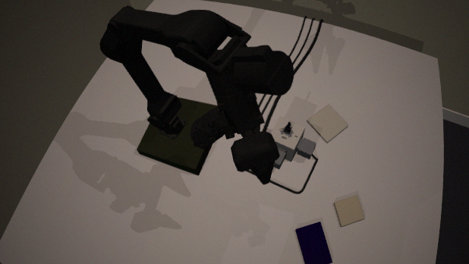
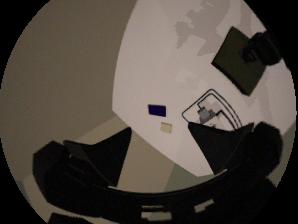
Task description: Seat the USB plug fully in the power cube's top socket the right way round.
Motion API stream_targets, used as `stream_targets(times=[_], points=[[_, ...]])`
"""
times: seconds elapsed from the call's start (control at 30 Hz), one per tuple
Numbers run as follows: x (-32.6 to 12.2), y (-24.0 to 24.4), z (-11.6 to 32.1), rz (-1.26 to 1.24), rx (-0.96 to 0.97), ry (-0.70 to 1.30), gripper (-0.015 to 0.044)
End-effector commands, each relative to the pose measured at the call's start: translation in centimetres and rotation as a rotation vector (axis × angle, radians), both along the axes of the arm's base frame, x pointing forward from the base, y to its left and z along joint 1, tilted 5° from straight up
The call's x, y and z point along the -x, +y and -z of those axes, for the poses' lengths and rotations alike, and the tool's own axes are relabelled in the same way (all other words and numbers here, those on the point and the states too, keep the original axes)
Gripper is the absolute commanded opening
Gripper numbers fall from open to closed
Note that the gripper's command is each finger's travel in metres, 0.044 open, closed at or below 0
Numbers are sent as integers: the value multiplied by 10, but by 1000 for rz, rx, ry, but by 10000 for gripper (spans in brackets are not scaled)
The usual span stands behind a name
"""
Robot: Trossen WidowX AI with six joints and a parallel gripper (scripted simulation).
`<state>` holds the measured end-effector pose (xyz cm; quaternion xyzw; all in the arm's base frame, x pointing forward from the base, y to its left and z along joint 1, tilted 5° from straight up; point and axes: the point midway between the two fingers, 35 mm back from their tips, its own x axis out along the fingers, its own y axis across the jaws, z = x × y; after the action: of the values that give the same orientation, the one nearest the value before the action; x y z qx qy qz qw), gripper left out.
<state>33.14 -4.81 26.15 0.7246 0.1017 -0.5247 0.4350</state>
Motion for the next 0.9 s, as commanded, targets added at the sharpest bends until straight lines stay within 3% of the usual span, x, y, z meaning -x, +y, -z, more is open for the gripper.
stream_targets(times=[0.0,0.4,0.87], points=[[-12,57,46,-233,-40,179,440],[18,189,147,-744,-102,598,440],[23,188,148,-752,-103,606,440]])
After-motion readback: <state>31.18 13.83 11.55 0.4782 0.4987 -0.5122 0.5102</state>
